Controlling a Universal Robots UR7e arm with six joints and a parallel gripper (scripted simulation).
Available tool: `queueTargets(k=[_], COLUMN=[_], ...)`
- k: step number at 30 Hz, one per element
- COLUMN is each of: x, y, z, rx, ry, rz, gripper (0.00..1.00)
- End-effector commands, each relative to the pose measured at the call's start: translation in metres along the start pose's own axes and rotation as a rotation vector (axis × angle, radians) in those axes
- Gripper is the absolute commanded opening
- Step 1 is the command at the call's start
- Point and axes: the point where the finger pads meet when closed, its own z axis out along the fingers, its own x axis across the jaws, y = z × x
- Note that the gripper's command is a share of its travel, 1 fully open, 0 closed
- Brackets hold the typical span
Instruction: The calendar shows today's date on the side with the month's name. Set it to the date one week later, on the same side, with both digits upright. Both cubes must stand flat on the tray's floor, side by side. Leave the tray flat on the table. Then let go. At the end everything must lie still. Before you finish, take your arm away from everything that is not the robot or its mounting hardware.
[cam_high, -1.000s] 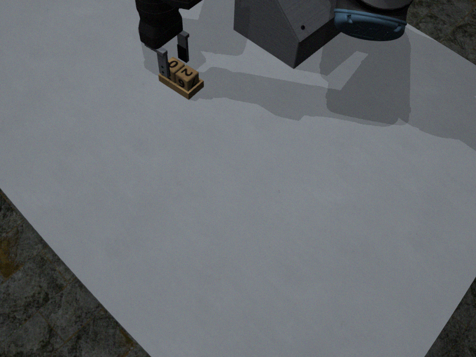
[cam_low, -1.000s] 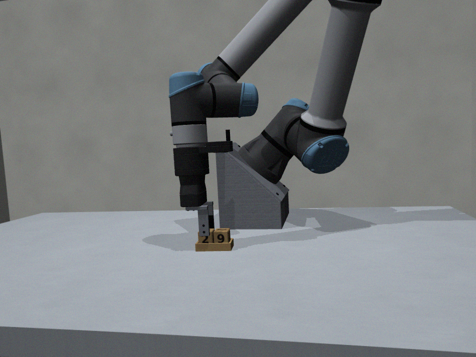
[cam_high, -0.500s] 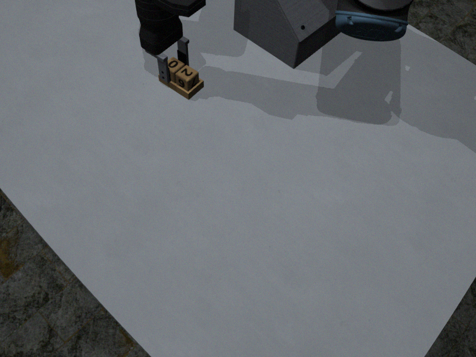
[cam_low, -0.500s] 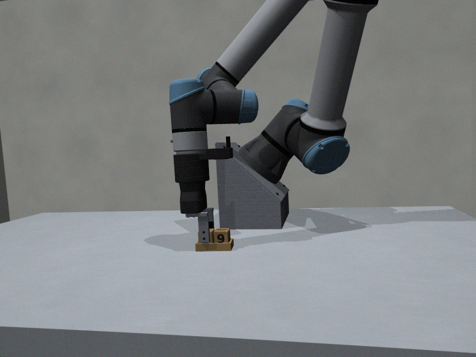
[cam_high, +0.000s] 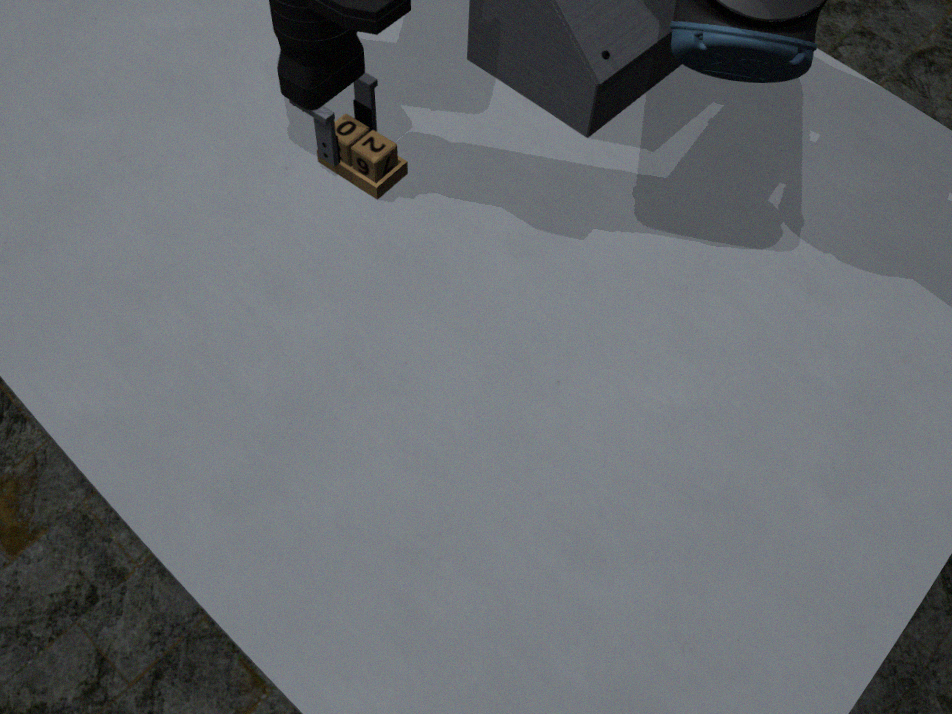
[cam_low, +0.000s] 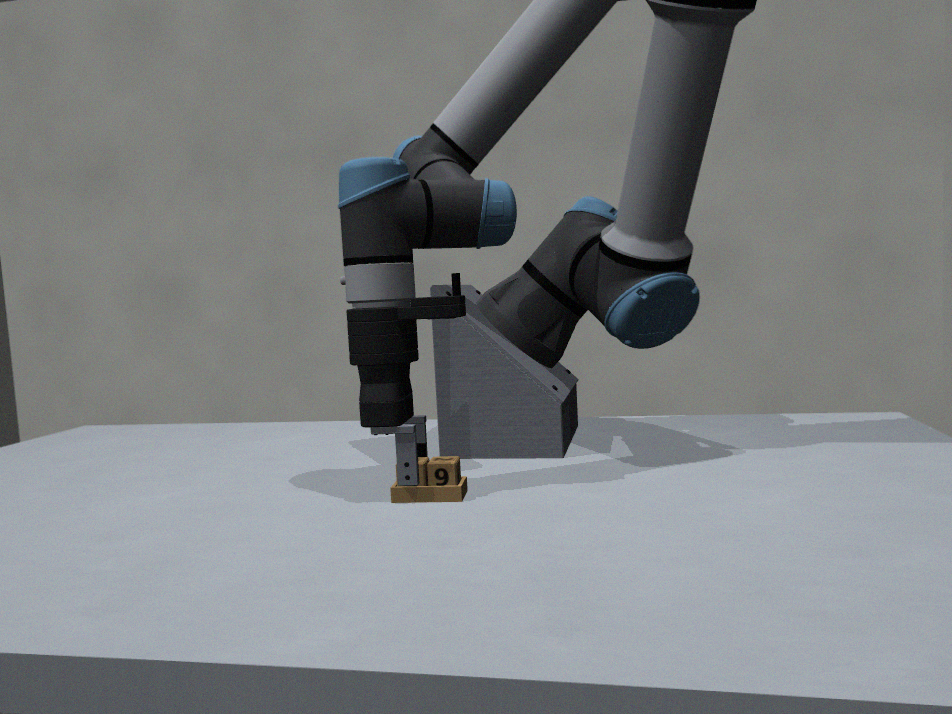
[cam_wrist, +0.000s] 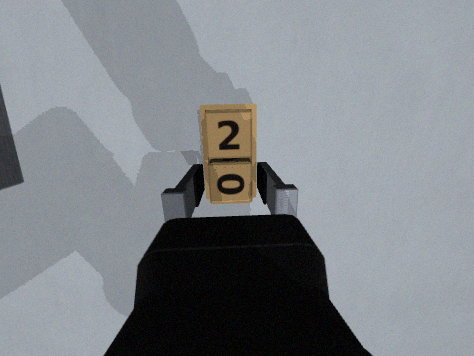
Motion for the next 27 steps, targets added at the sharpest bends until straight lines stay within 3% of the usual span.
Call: queueTargets(k=[1, 16, 17, 27], x=[-0.0005, -0.0005, -0.0005, -0.0005], y=[-0.001, -0.001, -0.001, -0.001], z=[0.001, 0.001, 0.001, 0.001], rx=[0.002, 0.002, 0.002, 0.002], ry=[-0.001, -0.001, -0.001, -0.001], rz=[0.0, 0.0, 0.0, 0.0], gripper=[0.9, 0.9, 0.6, 0.6])
